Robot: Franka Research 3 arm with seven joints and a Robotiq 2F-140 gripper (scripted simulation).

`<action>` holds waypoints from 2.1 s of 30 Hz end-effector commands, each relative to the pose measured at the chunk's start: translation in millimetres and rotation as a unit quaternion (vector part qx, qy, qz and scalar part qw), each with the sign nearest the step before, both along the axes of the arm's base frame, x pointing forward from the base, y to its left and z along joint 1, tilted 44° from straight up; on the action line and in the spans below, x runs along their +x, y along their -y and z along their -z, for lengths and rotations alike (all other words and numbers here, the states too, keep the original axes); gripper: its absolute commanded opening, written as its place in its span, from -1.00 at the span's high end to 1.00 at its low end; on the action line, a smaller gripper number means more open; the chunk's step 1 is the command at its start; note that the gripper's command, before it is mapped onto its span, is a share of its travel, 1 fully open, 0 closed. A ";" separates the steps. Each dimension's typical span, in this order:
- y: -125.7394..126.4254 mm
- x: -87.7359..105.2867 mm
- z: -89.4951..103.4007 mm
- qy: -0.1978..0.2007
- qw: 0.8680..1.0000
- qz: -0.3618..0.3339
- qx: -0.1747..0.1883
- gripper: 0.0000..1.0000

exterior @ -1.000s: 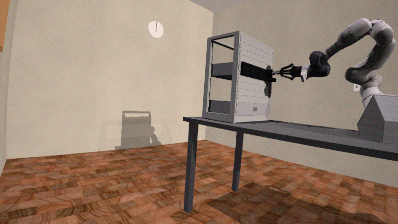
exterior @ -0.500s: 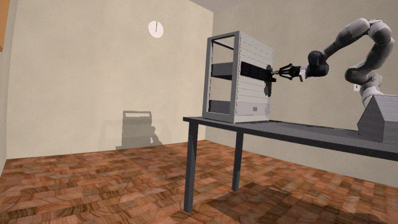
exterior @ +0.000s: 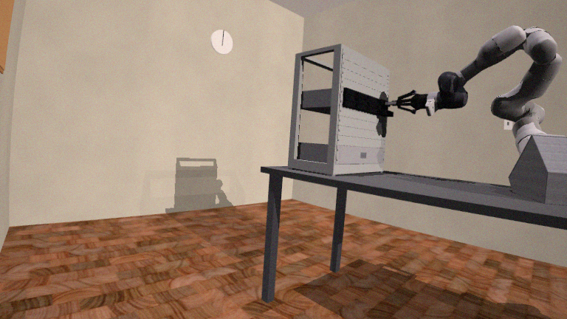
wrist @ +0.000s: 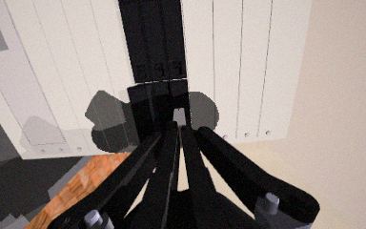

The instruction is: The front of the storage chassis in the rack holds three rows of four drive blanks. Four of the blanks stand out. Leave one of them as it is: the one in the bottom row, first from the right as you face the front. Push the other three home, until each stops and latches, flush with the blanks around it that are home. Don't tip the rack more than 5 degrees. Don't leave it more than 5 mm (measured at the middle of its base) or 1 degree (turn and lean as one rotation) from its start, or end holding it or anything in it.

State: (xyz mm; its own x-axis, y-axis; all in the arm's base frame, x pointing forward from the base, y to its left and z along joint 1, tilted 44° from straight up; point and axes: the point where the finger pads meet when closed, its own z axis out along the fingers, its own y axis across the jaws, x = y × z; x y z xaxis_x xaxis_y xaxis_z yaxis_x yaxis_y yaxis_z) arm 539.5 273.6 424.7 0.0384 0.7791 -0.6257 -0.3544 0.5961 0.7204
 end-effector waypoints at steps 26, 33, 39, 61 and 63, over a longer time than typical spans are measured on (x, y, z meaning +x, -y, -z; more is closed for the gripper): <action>-16.5 0.3 -7.0 0.005 1.000 -0.012 -0.002 1.00; -17.3 0.6 -7.5 0.005 1.000 -0.012 -0.002 1.00; -17.3 0.6 -7.5 0.005 1.000 -0.012 -0.002 1.00; -21.5 2.1 -9.7 0.005 1.000 -0.012 -0.002 1.00; -21.5 2.1 -9.7 0.005 1.000 -0.012 -0.002 1.00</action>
State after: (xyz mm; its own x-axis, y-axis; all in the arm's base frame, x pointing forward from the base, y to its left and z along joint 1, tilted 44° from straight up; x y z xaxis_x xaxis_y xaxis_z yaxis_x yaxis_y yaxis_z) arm 543.7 275.2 426.4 0.0431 0.7818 -0.6220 -0.3404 0.5969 0.7265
